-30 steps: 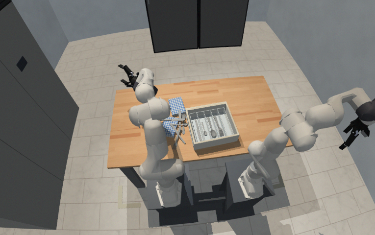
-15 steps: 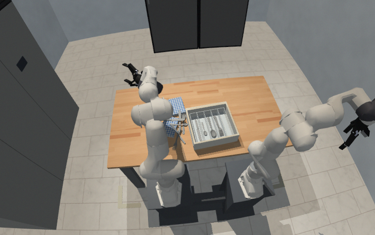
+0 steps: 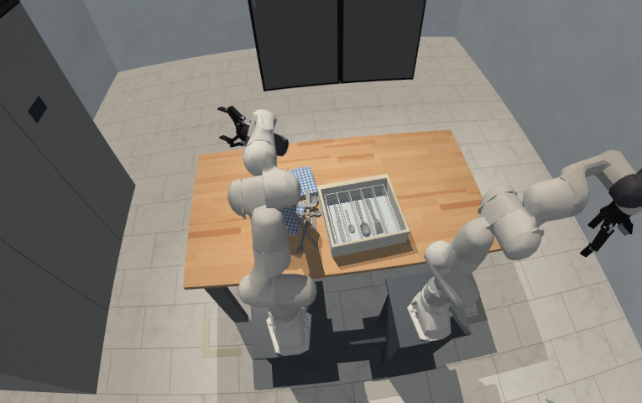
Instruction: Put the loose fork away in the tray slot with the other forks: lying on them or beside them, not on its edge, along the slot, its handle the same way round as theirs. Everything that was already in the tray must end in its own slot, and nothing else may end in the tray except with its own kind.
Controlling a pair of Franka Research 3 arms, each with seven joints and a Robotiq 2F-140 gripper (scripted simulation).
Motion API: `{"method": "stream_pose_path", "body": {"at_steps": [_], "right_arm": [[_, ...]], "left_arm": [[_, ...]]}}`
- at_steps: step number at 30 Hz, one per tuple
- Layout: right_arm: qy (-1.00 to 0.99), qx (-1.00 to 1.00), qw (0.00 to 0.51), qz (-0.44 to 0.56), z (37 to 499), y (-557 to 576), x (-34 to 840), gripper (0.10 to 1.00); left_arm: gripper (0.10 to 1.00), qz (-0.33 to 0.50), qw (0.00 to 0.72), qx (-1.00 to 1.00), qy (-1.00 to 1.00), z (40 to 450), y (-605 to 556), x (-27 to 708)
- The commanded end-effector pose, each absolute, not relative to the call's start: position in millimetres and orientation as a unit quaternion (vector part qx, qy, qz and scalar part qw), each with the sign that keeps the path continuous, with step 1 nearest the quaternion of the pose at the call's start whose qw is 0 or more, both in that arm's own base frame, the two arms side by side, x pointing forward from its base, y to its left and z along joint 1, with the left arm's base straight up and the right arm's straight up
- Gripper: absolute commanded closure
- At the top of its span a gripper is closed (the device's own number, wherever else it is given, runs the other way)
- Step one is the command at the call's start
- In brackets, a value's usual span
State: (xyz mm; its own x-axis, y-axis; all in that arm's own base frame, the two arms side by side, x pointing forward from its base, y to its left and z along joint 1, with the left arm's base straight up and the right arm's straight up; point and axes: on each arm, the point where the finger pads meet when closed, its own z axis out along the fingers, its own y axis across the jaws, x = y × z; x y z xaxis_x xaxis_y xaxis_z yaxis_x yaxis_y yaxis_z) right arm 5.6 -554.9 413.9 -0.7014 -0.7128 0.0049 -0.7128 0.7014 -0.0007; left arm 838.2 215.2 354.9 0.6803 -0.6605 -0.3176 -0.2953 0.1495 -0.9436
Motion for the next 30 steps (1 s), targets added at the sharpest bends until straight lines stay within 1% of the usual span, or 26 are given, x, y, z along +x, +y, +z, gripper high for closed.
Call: {"method": "stream_pose_path", "body": {"at_steps": [1,30], "right_arm": [[-0.922,0.387,0.0,0.0,413,-554,5,0.098],[-0.922,0.387,0.0,0.0,413,-554,5,0.098]], "left_arm": [[0.098,-0.097,0.657,-0.63,0.403,355,207,834],[0.098,-0.027,0.608,-0.633,0.479,349,124,809]]}}
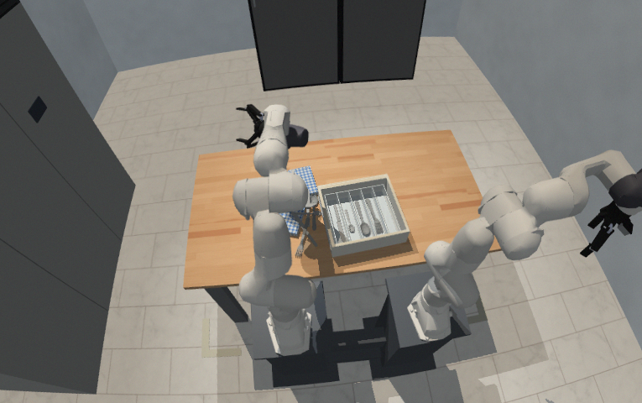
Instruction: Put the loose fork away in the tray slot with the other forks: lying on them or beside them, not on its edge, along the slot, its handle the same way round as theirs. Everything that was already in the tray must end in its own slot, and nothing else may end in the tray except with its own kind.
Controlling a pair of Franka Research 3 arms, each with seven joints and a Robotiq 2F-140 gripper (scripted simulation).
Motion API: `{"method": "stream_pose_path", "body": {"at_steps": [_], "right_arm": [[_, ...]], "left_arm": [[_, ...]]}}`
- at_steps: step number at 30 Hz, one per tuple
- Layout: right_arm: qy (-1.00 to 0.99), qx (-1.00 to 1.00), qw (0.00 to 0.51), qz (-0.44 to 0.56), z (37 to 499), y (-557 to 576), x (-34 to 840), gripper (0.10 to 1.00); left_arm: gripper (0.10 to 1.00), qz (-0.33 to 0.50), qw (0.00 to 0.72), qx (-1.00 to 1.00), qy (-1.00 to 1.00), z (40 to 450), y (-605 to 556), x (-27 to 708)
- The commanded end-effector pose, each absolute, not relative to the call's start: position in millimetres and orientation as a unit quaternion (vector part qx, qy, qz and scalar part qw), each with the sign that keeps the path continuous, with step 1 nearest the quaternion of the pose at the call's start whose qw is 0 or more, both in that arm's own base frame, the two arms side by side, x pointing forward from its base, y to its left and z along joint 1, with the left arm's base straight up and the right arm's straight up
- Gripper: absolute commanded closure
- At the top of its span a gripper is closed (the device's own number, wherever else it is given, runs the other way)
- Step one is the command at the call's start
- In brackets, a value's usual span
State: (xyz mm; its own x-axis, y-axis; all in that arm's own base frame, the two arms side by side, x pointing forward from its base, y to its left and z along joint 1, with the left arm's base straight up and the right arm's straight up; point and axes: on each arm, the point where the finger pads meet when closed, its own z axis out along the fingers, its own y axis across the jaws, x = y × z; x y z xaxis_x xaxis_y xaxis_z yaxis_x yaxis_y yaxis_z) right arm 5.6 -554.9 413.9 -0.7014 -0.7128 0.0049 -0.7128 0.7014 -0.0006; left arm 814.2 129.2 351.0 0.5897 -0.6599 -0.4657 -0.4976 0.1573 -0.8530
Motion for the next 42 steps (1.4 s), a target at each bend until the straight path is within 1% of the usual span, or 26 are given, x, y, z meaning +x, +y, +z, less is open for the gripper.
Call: {"method": "stream_pose_path", "body": {"at_steps": [1,20,42], "right_arm": [[-0.922,0.387,0.0,0.0,413,-554,5,0.098],[-0.922,0.387,0.0,0.0,413,-554,5,0.098],[-0.922,0.387,0.0,0.0,413,-554,5,0.098]], "left_arm": [[0.098,-0.025,0.605,-0.633,0.482,349,121,808],[0.098,0.012,0.564,-0.625,0.539,340,70,787],[0.098,0.053,0.494,-0.6,0.628,324,-4,749]]}}
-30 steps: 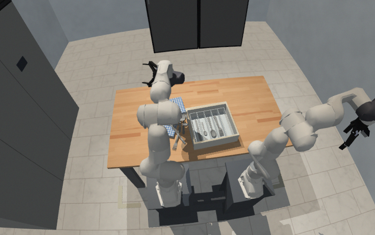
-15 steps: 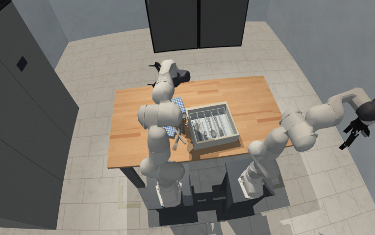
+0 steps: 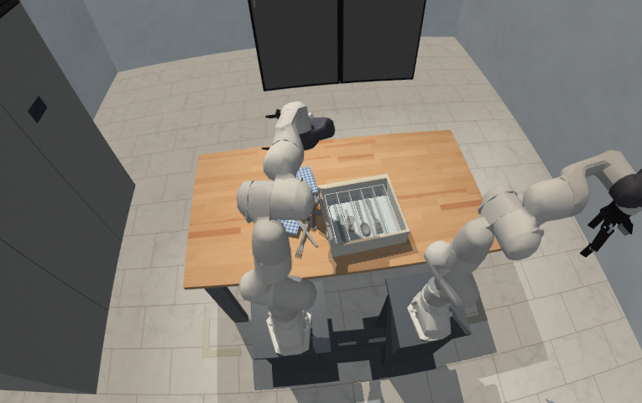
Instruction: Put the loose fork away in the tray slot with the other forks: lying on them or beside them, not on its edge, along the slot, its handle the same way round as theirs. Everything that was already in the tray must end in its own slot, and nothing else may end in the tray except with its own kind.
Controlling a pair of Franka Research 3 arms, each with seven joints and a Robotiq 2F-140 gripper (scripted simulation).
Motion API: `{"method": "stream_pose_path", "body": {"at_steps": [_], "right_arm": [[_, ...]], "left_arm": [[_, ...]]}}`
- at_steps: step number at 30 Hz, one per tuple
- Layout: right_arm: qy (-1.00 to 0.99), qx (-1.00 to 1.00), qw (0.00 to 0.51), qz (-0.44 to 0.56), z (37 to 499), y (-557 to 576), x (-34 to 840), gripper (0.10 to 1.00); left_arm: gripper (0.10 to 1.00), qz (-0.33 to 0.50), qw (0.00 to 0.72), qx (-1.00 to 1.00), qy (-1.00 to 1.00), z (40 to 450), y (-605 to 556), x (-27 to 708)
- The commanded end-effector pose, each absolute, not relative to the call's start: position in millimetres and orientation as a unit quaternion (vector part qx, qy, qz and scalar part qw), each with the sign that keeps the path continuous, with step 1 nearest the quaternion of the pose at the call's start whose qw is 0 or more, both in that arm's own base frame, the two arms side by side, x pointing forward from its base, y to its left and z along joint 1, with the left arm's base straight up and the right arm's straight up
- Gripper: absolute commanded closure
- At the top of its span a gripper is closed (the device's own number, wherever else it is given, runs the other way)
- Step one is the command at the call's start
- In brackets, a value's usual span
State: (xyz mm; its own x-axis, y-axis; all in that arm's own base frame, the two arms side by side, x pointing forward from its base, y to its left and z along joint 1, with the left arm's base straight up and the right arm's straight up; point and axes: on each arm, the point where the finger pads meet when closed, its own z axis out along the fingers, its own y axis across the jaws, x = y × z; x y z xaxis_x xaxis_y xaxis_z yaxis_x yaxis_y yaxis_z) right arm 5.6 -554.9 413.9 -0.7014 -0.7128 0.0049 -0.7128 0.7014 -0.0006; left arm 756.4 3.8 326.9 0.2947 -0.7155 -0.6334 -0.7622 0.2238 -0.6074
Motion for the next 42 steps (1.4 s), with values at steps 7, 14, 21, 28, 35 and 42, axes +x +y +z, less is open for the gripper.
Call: {"method": "stream_pose_path", "body": {"at_steps": [7,14,21,28,35,42], "right_arm": [[-0.922,0.387,0.0,0.0,413,-554,5,0.098],[-0.922,0.387,0.0,0.0,413,-554,5,0.098],[-0.922,0.387,0.0,0.0,413,-554,5,0.098],[-0.922,0.387,0.0,0.0,413,-554,5,0.098],[-0.922,0.387,0.0,0.0,413,-554,5,0.098],[-0.922,0.387,0.0,0.0,413,-554,5,0.098]], "left_arm": [[0.098,0.06,0.477,-0.591,0.648,320,-20,740],[0.098,0.067,0.458,-0.58,0.67,315,-38,729],[0.098,0.074,0.437,-0.568,0.694,311,-57,716],[0.098,0.079,0.419,-0.555,0.714,307,-74,706],[0.098,0.084,0.396,-0.538,0.739,302,-94,691],[0.098,0.088,0.374,-0.521,0.762,297,-113,677]]}}
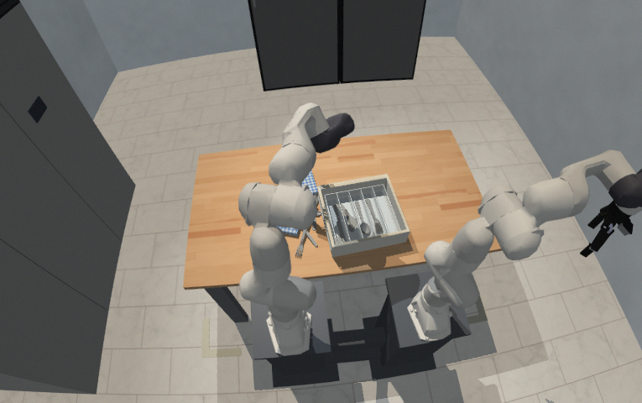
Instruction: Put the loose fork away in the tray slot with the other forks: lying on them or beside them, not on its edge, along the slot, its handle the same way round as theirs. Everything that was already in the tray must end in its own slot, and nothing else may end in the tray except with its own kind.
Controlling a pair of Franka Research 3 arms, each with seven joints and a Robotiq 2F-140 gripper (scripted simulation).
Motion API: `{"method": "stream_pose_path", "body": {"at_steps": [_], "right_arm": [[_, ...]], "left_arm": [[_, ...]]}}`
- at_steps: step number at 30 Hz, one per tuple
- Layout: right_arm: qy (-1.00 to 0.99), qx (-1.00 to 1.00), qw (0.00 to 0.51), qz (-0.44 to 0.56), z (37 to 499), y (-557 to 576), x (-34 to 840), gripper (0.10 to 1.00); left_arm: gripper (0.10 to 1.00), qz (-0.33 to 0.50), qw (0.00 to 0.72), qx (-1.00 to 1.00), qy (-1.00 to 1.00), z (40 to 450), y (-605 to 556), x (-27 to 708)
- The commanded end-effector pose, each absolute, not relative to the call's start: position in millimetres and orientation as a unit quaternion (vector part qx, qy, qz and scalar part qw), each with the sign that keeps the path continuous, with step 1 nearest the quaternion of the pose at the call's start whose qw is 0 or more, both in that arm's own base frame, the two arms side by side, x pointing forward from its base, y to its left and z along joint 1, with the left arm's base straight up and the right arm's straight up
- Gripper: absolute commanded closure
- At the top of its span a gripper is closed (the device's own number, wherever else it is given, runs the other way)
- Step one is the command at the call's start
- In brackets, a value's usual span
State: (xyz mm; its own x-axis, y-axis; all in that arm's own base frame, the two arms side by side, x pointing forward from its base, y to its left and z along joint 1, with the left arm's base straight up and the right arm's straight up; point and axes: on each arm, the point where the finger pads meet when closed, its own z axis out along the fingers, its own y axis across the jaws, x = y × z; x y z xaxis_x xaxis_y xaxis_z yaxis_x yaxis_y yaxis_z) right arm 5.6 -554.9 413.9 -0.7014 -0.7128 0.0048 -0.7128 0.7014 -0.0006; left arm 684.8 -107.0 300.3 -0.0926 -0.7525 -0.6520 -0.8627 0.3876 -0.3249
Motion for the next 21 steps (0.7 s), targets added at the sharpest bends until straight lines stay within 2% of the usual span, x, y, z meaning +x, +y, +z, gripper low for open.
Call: {"method": "stream_pose_path", "body": {"at_steps": [1,21], "right_arm": [[-0.922,0.387,0.0,0.0,413,-554,5,0.098],[-0.922,0.387,0.0,0.0,413,-554,5,0.098]], "left_arm": [[0.098,0.088,0.371,-0.519,0.765,297,-116,675],[0.098,0.093,0.315,-0.469,0.82,286,-163,638]]}}
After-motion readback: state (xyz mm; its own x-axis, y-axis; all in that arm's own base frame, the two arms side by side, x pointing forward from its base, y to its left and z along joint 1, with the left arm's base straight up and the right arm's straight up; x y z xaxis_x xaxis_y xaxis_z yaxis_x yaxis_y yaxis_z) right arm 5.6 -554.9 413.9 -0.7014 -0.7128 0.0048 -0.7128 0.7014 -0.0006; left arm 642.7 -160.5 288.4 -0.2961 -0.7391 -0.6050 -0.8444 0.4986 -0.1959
